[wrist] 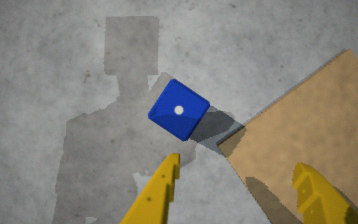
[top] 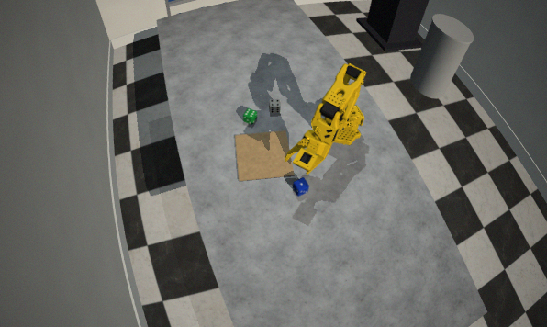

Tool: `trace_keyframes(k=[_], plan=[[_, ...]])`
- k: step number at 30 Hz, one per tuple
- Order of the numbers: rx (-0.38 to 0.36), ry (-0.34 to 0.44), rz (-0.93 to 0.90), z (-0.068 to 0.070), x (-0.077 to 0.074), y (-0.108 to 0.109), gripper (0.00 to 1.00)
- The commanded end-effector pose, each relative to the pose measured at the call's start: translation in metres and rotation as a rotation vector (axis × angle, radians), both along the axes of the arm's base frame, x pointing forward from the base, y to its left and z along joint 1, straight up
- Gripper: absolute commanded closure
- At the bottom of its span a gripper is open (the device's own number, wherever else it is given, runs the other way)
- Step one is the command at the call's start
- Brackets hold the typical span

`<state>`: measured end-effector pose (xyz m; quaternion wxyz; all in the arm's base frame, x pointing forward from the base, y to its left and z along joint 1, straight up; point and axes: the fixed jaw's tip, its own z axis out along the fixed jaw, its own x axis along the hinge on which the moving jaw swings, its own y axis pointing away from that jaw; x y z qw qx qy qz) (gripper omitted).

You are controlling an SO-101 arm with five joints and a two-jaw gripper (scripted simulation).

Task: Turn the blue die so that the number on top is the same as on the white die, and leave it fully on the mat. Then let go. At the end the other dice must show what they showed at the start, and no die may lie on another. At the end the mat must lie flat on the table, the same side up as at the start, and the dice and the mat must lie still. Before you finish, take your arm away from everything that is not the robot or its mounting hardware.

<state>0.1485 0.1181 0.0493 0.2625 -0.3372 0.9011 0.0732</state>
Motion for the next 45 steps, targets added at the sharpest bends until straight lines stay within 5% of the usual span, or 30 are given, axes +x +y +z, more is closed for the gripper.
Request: trace_keyframes(k=[1, 21, 39, 45], plan=[[0.049, -0.070, 0.010, 0.016, 0.009, 0.008, 0.65], [0.066, -0.094, 0.010, 0.021, 0.010, 0.009, 0.65], [0.309, -0.424, 0.009, 0.094, 0.014, 0.012, 0.65], [0.344, -0.472, 0.009, 0.105, 0.013, 0.011, 0.65]])
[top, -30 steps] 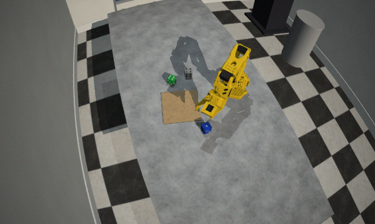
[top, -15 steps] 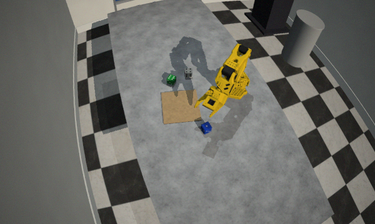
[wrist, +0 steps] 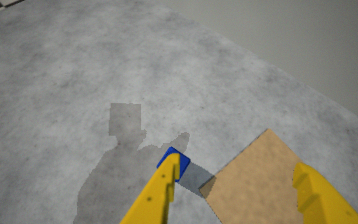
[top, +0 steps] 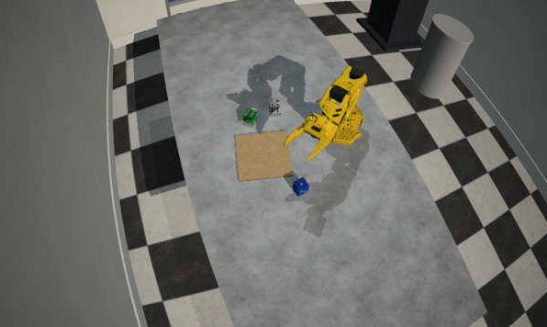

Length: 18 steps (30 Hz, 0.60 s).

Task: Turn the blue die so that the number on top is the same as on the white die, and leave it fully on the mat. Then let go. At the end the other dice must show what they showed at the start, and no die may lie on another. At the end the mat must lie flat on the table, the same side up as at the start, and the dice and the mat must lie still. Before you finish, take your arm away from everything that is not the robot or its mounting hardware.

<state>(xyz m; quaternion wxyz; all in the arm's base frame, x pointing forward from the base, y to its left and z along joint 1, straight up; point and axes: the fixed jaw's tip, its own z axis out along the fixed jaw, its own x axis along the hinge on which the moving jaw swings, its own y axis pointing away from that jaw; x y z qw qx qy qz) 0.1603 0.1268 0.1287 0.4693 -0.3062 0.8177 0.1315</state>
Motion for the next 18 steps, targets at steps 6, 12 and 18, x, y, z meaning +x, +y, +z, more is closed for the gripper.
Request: trace_keyframes(k=[6, 12, 18], plan=[[0.068, -0.098, 0.007, 0.0257, 0.0011, 0.0022, 0.65], [0.075, -0.064, -0.001, 0.0282, 0.0011, 0.0035, 0.65], [0.094, 0.045, -0.034, 0.0356, 0.0014, 0.0081, 0.65]])
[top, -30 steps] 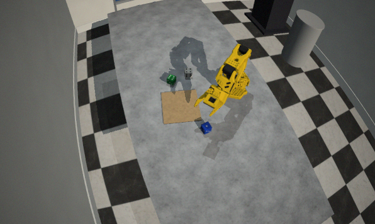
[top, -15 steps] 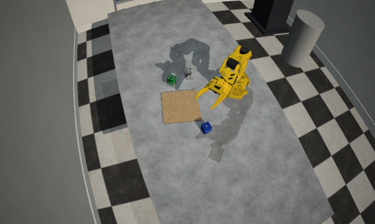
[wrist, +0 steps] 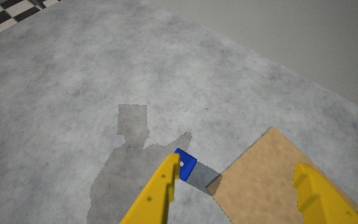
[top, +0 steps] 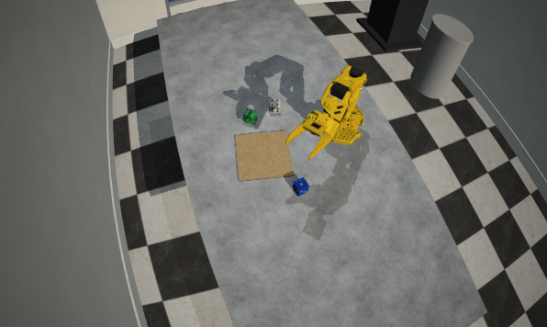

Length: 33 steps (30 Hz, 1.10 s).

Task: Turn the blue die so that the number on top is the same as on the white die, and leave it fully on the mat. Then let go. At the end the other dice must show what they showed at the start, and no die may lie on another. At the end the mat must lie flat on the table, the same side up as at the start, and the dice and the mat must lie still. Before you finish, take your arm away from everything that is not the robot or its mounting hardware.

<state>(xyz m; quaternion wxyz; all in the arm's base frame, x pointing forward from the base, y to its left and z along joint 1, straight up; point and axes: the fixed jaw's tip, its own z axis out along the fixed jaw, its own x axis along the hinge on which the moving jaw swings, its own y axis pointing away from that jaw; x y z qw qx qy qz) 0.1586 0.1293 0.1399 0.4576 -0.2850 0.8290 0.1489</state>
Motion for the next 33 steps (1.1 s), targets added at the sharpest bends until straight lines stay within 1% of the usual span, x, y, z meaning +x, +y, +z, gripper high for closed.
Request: trace_keyframes(k=[1, 3, 11, 18, 20, 24, 27, 33], plan=[[0.059, 0.024, -0.022, 0.026, 0.003, 0.007, 0.65], [0.059, 0.024, -0.022, 0.026, 0.003, 0.007, 0.65], [0.083, 0.266, -0.119, 0.037, 0.006, 0.019, 0.65], [0.085, 0.460, -0.229, 0.040, 0.009, 0.031, 0.65], [0.085, 0.460, -0.229, 0.040, 0.009, 0.031, 0.65], [0.080, 0.536, -0.281, 0.039, 0.010, 0.036, 0.65], [0.077, 0.572, -0.308, 0.038, 0.010, 0.038, 0.65], [0.074, 0.598, -0.329, 0.038, 0.010, 0.040, 0.65]])
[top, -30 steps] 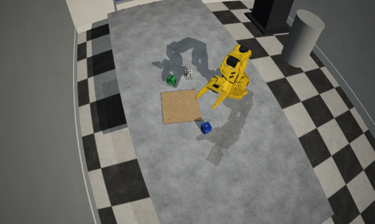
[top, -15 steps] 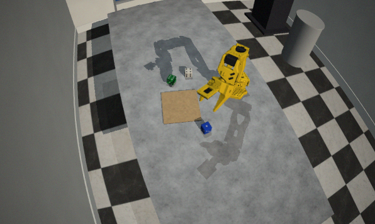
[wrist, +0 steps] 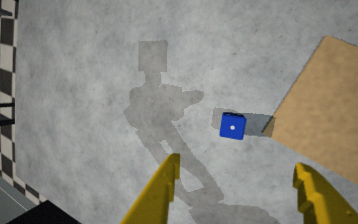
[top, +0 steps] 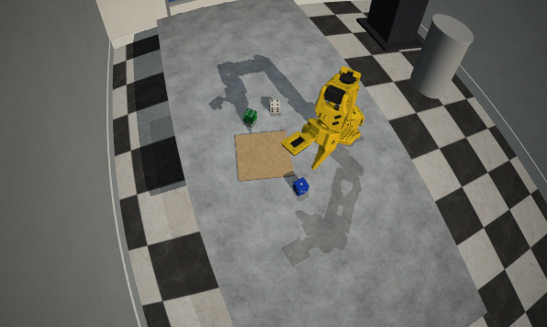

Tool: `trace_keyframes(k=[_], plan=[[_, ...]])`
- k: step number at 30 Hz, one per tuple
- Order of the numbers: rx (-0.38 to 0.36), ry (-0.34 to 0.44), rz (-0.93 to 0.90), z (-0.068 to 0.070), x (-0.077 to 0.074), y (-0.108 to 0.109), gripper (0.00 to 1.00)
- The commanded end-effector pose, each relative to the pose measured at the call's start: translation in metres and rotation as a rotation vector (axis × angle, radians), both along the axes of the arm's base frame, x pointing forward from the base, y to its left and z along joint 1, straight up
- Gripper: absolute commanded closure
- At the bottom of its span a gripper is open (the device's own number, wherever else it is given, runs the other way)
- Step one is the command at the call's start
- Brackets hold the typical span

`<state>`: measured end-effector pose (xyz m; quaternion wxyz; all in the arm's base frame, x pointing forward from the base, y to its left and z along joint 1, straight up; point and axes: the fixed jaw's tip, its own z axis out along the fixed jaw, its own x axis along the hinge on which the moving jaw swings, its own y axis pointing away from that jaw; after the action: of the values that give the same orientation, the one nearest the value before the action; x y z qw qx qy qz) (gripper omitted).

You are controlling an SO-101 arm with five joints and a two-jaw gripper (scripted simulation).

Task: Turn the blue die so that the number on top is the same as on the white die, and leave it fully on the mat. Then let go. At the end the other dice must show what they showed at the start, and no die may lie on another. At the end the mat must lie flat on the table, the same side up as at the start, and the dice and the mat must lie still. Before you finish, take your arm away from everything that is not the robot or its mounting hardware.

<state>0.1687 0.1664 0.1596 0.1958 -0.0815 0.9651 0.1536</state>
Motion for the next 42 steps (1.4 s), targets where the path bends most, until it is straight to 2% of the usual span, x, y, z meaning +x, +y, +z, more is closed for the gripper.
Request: trace_keyframes(k=[1, 7, 11, 15, 19, 21, 26, 30, 34, 42], plan=[[0.061, -0.048, -0.010, 0.018, 0.000, 0.003, 0.65], [0.058, -0.045, -0.011, 0.017, 0.000, 0.003, 0.65], [0.031, -0.016, -0.011, 0.009, 0.002, 0.004, 0.65], [-0.029, 0.047, -0.011, -0.010, 0.004, 0.007, 0.65], [-0.112, 0.133, -0.012, -0.035, 0.006, 0.008, 0.65], [-0.112, 0.133, -0.012, -0.035, 0.006, 0.008, 0.65], [-0.212, 0.237, -0.013, -0.067, 0.005, 0.007, 0.65], [-0.265, 0.292, -0.013, -0.083, 0.003, 0.005, 0.65], [-0.284, 0.312, -0.013, -0.089, 0.002, 0.004, 0.65], [-0.285, 0.313, -0.013, -0.089, 0.002, 0.004, 0.65]])
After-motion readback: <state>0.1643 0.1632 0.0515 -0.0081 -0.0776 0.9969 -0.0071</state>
